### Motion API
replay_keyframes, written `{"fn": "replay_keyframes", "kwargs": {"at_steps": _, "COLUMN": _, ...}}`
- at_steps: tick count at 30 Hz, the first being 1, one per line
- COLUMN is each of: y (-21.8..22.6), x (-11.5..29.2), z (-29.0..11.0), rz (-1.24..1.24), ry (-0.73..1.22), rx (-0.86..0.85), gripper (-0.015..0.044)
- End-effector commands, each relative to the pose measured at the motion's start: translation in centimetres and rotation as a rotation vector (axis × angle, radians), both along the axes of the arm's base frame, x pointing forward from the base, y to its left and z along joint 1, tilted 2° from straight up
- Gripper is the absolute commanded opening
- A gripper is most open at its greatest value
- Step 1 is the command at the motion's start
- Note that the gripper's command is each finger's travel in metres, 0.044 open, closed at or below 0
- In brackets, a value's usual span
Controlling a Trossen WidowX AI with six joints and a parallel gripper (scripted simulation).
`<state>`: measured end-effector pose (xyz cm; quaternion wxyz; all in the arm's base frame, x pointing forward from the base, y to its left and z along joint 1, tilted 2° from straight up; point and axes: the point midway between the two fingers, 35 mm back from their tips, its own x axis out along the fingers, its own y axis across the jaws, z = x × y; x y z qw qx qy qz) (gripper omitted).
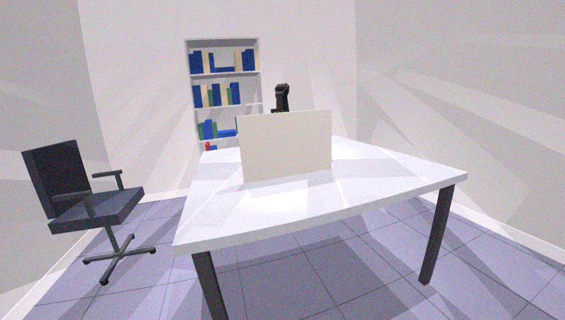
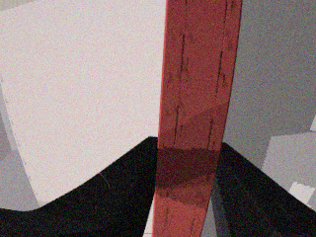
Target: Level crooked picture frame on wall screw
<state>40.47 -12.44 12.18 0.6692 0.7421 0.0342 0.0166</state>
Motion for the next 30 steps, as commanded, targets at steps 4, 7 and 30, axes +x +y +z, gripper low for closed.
{"fn": "replay_keyframes", "kwargs": {"at_steps": 4, "y": 0.01, "x": 0.00, "z": -0.02, "rz": 0.000, "ry": -0.005, "rx": -0.057, "gripper": 0.0000}}
{"fn": "replay_keyframes", "kwargs": {"at_steps": 7, "y": 0.02, "x": 0.00, "z": -0.03, "rz": 0.000, "ry": -0.006, "rx": -0.068, "gripper": 0.0000}}
{"fn": "replay_keyframes", "kwargs": {"at_steps": 30, "y": 0.04, "x": 0.02, "z": -0.07, "rz": 0.002, "ry": -0.007, "rx": -0.103, "gripper": 0.0260}}
